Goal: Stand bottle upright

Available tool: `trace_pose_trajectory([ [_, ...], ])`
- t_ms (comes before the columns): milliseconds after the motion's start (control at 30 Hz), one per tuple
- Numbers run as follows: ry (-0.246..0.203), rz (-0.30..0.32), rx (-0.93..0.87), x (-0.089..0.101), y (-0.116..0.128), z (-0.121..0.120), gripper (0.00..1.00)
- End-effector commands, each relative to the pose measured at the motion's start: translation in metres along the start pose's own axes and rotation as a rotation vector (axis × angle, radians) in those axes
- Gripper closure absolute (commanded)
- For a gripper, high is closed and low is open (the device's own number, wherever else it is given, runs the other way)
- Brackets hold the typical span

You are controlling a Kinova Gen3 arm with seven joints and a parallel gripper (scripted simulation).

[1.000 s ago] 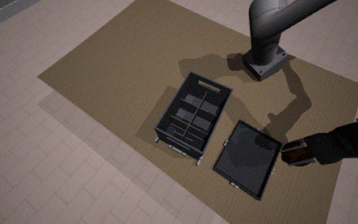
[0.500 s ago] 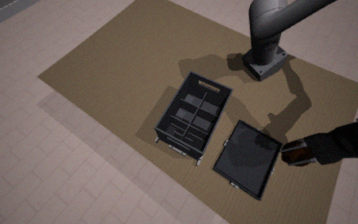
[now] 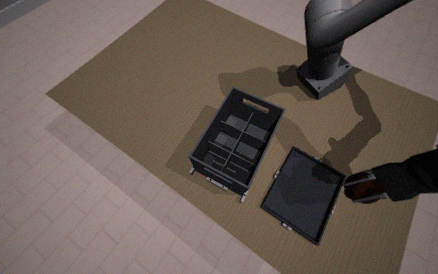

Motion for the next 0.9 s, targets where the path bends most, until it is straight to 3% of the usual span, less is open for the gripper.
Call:
trace_pose_trajectory([
  [0,0.0,0.007,0.002,0.0,0.001,0.0,1.0],
  [867,0.022,0.146,0.002,0.0,0.014,-0.003,1.0],
])
Point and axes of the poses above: the point where the finger pads meet when closed, its own x axis back along the fingers, its own z axis across the jaws, y = z × x, the point moved 9 cm from there along x, back along the fingers, and after that the axes turned 9 degrees about x, right-handed, at the moved point
